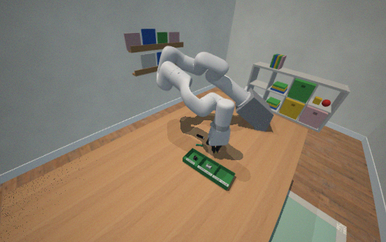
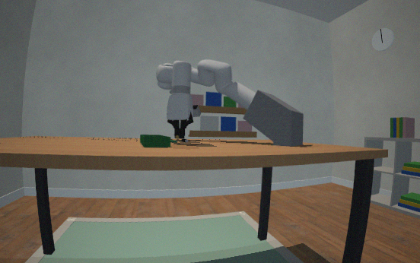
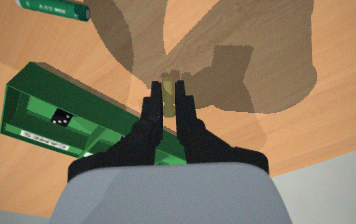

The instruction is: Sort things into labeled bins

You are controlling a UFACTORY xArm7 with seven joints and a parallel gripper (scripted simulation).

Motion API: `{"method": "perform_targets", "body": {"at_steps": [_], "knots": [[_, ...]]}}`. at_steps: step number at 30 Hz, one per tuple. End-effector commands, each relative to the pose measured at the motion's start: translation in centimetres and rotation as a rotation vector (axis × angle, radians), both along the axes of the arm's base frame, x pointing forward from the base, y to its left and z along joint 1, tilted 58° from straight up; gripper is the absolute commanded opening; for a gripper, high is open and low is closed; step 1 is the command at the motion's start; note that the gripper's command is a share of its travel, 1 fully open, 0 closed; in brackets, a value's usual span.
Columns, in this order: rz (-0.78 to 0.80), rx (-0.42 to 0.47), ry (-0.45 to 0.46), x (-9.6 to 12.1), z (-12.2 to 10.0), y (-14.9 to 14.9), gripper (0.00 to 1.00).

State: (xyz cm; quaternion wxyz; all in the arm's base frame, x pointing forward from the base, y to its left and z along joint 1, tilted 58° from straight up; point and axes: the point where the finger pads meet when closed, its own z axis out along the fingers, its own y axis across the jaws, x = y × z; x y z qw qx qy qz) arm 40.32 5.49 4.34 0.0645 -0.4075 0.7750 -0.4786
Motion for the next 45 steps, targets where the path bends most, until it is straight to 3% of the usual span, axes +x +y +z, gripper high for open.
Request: {"method": "perform_targets", "body": {"at_steps": [1,11,29,42,45], "knots": [[0.003,0.002,-0.001,-0.6,0.7,1.0,0.00],[0.003,0.002,-0.001,-1.9,2.1,2.8,0.00],[0.003,0.002,-0.001,-1.7,1.9,2.5,0.00],[0.003,0.002,-0.001,2.4,-0.2,7.1,0.00],[0.083,-0.071,0.103,3.5,-0.8,8.4,0.00]]}}
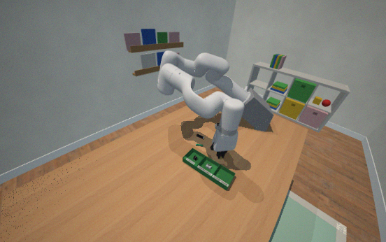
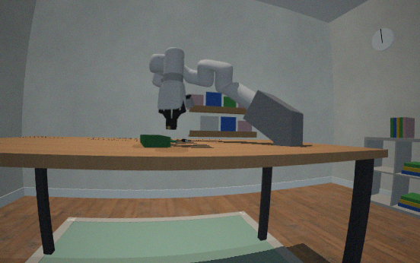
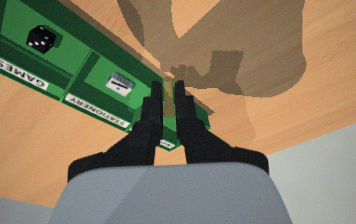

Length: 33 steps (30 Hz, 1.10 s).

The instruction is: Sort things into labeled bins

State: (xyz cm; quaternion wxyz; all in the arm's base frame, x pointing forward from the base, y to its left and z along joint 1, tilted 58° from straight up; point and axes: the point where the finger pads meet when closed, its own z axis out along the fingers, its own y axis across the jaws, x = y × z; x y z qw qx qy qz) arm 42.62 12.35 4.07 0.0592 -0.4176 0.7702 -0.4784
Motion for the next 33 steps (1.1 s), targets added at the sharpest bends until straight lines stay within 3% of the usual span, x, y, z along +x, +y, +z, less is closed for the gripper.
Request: {"method": "perform_targets", "body": {"at_steps": [1,9,11,12,21,33], "knots": [[0.086,-0.077,0.107,1.6,-0.8,2.0,0.00],[0.238,-0.205,0.289,4.5,-2.3,5.4,0.00],[0.238,-0.205,0.289,4.5,-2.3,5.4,0.00],[0.290,-0.253,0.355,4.9,-2.5,5.8,0.00],[0.423,-0.387,0.541,5.1,-2.6,6.0,0.00],[0.423,-0.387,0.541,5.1,-2.6,6.0,0.00]]}}
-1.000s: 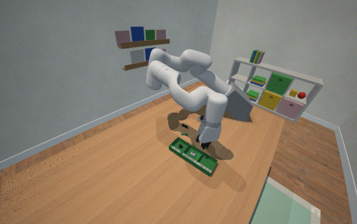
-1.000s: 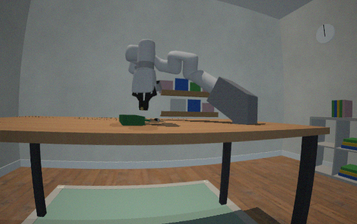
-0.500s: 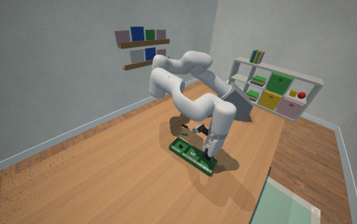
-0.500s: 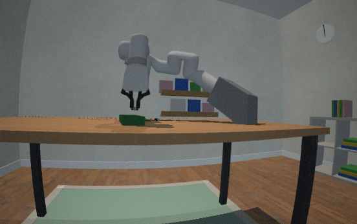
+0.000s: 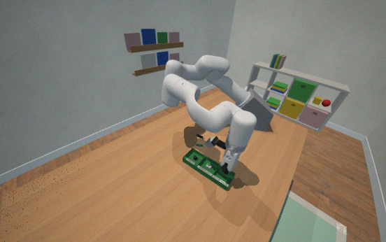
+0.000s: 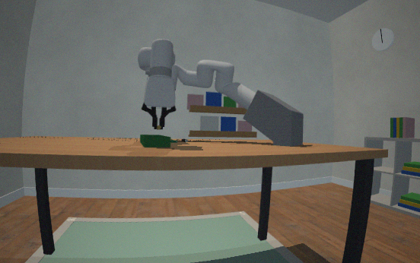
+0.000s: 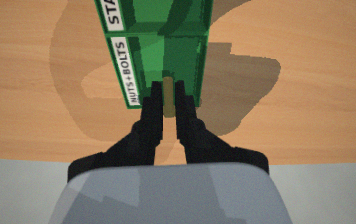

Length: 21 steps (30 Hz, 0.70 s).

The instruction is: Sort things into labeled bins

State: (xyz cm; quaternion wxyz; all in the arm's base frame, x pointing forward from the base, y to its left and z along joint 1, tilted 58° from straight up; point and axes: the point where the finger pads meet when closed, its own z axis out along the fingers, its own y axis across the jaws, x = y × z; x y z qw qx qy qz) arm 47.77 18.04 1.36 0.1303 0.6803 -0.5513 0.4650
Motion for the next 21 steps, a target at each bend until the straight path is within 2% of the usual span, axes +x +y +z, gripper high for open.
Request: {"method": "perform_targets", "body": {"at_steps": [1,21], "knots": [[0.004,0.003,0.000,-0.1,0.1,0.3,0.00],[0.004,0.003,0.000,1.4,-1.5,-1.8,0.00]]}}
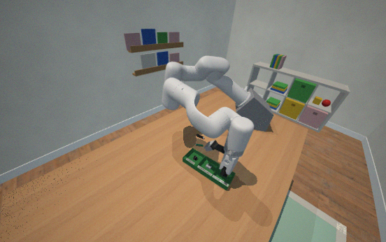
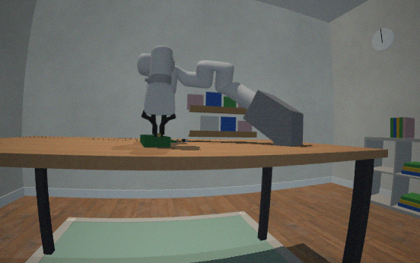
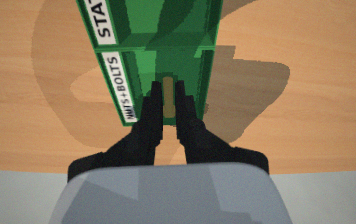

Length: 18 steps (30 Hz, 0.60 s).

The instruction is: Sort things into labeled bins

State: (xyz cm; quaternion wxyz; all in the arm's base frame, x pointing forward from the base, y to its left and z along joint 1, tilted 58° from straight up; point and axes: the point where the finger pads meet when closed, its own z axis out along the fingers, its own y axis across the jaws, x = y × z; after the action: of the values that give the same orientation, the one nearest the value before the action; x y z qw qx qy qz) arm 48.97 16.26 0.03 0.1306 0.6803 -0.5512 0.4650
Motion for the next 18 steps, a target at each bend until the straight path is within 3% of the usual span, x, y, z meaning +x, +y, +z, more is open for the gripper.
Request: {"method": "perform_targets", "body": {"at_steps": [1,17,18], "knots": [[0.005,0.003,-0.001,0.31,-0.30,-0.17,0.00],[0.005,0.003,-0.001,0.56,-0.57,-0.56,0.00],[0.005,0.003,-0.001,0.56,-0.57,-0.56,0.29]]}}
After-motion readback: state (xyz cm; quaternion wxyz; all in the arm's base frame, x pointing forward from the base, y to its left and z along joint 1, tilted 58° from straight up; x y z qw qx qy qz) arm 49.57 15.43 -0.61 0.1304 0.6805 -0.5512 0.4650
